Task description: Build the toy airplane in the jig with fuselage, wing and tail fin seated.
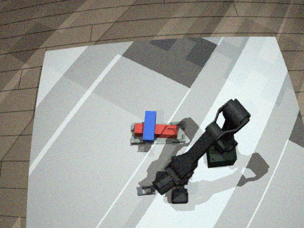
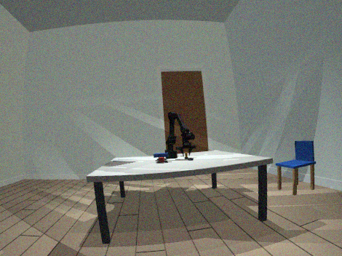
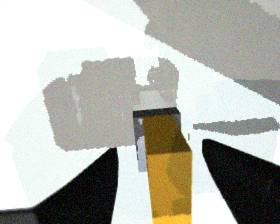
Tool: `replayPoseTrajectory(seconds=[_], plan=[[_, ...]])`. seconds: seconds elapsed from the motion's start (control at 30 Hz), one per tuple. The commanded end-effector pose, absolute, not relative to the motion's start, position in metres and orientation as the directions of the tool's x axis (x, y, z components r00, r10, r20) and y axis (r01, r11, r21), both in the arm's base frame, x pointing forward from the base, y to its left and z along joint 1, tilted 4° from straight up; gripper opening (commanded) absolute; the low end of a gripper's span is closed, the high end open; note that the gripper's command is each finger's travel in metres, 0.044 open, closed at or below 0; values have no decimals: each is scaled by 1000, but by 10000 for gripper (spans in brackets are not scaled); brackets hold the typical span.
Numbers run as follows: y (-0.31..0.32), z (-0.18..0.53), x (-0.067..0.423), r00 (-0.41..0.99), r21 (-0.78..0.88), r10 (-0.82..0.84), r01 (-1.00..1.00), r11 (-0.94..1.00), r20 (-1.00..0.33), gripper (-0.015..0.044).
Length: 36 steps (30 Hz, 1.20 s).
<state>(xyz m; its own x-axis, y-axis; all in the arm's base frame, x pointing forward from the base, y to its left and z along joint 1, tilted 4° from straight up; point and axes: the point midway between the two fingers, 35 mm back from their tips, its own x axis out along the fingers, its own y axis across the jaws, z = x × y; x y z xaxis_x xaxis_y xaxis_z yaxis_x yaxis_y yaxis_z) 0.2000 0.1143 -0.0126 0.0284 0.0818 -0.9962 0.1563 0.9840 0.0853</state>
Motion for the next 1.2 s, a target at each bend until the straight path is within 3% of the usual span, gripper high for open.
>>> replayPoseTrajectory(seconds=[0.0, 0.13, 0.37, 1.17], plan=[[114, -14, 198, 23, 86, 83, 161, 983, -996, 151], [114, -14, 198, 23, 86, 83, 161, 983, -996, 46], [114, -14, 198, 23, 86, 83, 161, 983, -996, 0], [113, 45, 206, 23, 79, 76, 161, 984, -997, 0]])
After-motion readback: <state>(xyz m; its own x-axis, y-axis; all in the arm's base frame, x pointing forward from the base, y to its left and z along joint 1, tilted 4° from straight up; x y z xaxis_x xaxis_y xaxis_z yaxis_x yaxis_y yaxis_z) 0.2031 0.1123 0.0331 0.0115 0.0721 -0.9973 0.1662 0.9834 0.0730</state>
